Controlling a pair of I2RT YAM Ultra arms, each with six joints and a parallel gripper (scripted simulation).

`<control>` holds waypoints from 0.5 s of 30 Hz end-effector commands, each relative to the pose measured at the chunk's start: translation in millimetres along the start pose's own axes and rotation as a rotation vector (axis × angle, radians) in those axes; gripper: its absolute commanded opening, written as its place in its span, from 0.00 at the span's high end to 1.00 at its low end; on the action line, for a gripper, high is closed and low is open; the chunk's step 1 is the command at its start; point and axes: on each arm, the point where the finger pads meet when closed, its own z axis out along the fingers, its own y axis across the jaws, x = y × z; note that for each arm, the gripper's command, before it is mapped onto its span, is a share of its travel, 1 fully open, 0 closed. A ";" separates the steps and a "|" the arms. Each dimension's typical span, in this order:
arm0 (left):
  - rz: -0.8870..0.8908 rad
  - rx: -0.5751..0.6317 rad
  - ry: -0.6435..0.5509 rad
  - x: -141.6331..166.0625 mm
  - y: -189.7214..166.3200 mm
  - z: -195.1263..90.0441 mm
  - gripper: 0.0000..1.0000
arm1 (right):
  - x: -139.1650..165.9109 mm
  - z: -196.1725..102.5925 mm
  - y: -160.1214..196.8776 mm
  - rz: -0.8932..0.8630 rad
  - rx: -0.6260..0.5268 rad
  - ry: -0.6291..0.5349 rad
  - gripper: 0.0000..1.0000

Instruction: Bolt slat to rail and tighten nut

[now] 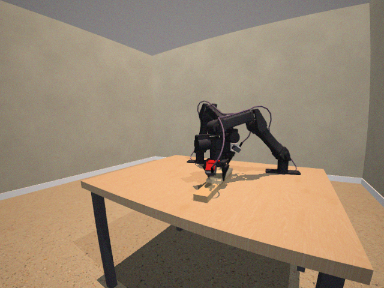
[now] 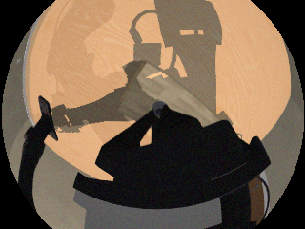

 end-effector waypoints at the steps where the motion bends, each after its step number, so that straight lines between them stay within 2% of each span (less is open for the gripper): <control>1: 0.000 0.010 -0.011 -1.4 -1.2 -5.6 0.28 | 0.7 -4.8 -2.7 0.000 0.015 0.004 0.88; 5: 0.000 0.010 -0.011 -1.4 -1.2 -5.6 0.28 | 0.7 -4.7 -2.6 0.027 0.015 0.003 0.88; 15: 0.000 0.010 -0.011 -1.4 -1.2 -5.6 0.28 | 0.7 -4.7 -2.6 0.417 0.015 -0.001 0.88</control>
